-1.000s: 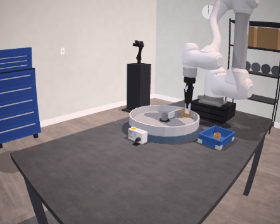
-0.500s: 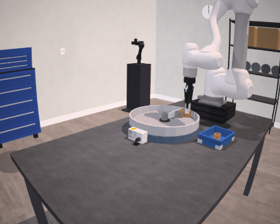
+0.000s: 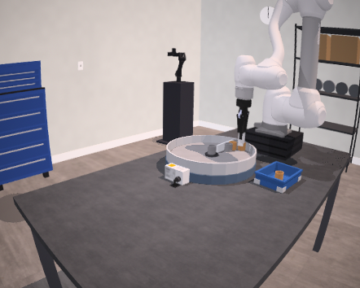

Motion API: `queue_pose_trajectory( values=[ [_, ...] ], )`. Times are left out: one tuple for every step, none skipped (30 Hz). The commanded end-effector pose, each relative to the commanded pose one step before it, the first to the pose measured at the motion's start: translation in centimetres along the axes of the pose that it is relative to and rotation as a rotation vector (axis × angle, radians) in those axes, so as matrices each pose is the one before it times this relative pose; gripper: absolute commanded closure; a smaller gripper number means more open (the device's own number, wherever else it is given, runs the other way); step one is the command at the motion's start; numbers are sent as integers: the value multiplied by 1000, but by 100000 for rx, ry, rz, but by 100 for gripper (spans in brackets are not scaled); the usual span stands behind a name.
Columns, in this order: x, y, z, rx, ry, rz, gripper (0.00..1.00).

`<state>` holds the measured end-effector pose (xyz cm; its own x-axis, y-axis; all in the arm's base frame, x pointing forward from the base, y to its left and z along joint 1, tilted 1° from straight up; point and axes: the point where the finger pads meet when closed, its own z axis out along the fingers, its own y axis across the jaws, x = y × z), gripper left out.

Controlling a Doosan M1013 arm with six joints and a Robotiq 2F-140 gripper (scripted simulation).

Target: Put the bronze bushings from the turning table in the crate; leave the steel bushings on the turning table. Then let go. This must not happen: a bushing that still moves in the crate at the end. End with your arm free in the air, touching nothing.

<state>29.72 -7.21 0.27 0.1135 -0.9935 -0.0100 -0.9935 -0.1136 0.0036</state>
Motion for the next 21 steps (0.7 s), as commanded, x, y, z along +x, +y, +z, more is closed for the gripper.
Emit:
queue_pose_trajectory(
  values=[
    [-53, 148, 249, -323, 91, -139, 100],
    [0, 0, 0, 0, 0, 0, 100],
    [0, 0, 0, 0, 0, 0, 100],
    [0, 0, 0, 0, 0, 0, 100],
    [0, 0, 0, 0, 0, 0, 100],
    [0, 0, 0, 0, 0, 0, 100],
    [0, 0, 0, 0, 0, 0, 100],
    [0, 0, 0, 0, 0, 0, 100],
    [0, 0, 0, 0, 0, 0, 100],
    [0, 0, -3, 0, 0, 0, 100],
    [0, 0, -17, 0, 0, 0, 100],
    [0, 0, -43, 0, 0, 0, 100],
    [0, 0, -77, 0, 0, 0, 100],
    [0, 0, -117, 0, 0, 0, 100],
    [0, 0, -161, 0, 0, 0, 100],
    [0, 0, -209, 0, 0, 0, 100],
    [0, 0, 0, 0, 0, 0, 100],
    [0, 0, 0, 0, 0, 0, 100],
    [0, 0, -256, 0, 0, 0, 100],
    [0, 0, -302, 0, 0, 0, 100],
    [0, 0, -345, 0, 0, 0, 100]
  ],
)
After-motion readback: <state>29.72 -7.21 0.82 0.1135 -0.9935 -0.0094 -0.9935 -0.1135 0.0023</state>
